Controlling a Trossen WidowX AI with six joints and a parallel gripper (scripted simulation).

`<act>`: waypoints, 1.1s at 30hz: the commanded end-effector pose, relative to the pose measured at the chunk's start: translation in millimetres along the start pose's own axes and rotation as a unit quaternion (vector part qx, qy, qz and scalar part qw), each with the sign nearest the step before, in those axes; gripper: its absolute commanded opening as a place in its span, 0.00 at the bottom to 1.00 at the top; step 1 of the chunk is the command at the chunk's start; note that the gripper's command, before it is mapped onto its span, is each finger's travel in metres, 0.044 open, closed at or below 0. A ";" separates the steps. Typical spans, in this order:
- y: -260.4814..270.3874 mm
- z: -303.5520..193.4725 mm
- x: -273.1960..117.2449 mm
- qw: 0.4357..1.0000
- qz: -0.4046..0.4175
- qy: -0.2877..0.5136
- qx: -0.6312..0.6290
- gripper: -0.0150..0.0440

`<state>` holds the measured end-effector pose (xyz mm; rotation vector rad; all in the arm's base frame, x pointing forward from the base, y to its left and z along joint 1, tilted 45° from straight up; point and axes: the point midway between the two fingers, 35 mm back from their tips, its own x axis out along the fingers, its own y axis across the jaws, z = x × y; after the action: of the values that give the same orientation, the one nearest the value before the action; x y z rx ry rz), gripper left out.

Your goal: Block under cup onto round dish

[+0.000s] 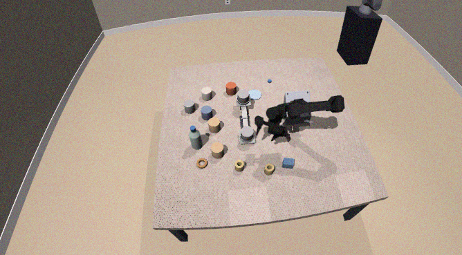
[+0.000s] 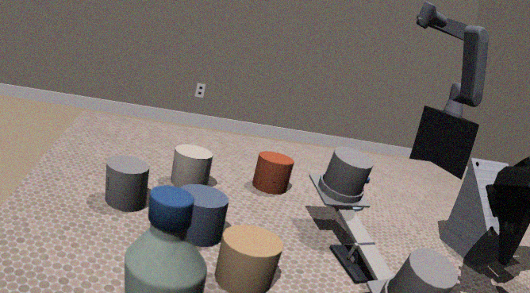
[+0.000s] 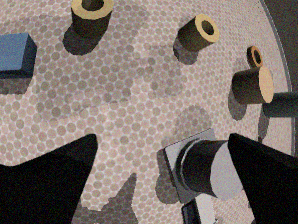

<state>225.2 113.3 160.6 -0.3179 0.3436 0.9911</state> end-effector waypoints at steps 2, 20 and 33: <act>-21.5 -19.2 -9.9 0.998 -0.022 0.027 0.061 1.00; -72.7 -95.9 -76.1 0.935 -0.113 0.065 0.329 1.00; -81.0 -138.1 -135.3 0.843 -0.169 0.016 0.511 1.00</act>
<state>212.5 -74.3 102.3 0.4943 0.7708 0.3872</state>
